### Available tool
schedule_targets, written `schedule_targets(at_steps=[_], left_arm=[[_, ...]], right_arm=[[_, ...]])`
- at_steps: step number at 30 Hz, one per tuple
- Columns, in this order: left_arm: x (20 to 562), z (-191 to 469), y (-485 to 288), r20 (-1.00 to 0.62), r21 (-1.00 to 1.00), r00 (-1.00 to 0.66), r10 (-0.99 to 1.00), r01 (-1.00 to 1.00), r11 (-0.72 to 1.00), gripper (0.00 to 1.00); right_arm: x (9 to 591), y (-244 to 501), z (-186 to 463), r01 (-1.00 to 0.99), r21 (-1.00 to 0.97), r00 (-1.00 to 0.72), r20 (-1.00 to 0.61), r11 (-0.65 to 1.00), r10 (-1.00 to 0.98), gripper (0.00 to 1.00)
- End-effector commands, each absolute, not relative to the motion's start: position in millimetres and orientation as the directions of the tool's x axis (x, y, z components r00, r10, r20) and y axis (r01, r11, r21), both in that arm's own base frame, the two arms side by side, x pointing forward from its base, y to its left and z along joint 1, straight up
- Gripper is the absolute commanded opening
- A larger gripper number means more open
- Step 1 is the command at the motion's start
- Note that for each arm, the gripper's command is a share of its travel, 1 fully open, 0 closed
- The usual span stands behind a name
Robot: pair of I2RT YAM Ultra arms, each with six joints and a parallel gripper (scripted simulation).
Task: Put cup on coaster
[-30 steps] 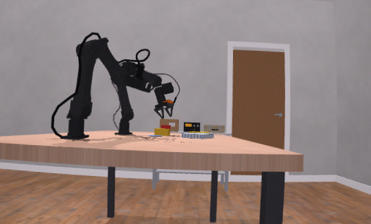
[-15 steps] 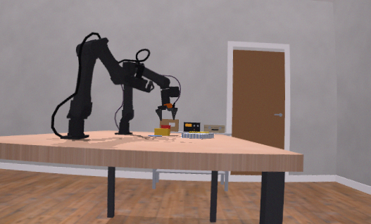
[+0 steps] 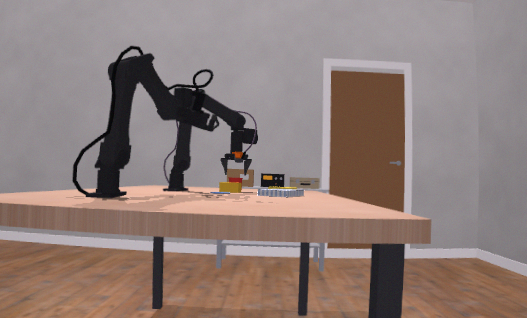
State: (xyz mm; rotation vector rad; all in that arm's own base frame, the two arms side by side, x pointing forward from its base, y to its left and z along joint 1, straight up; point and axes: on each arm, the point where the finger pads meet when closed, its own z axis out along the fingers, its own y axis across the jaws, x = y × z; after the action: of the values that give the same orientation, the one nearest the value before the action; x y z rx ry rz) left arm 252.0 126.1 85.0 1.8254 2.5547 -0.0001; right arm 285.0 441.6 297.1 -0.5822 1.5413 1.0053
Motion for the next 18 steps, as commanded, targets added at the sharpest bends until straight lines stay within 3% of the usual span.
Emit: schedule_targets(at_steps=[1,18], left_arm=[[254,84,128,0.005,0.003,-0.307,0.952,0.952,0.307,0.96],[253,59,128,0.003,0.002,-0.308,0.951,0.951,0.308,0.96]], right_arm=[[284,434,314,-0.813,0.285,-0.21,-0.957,0.508,0.201,1.0],[284,434,314,-0.813,0.285,-0.21,-0.957,0.508,0.201,1.0]])
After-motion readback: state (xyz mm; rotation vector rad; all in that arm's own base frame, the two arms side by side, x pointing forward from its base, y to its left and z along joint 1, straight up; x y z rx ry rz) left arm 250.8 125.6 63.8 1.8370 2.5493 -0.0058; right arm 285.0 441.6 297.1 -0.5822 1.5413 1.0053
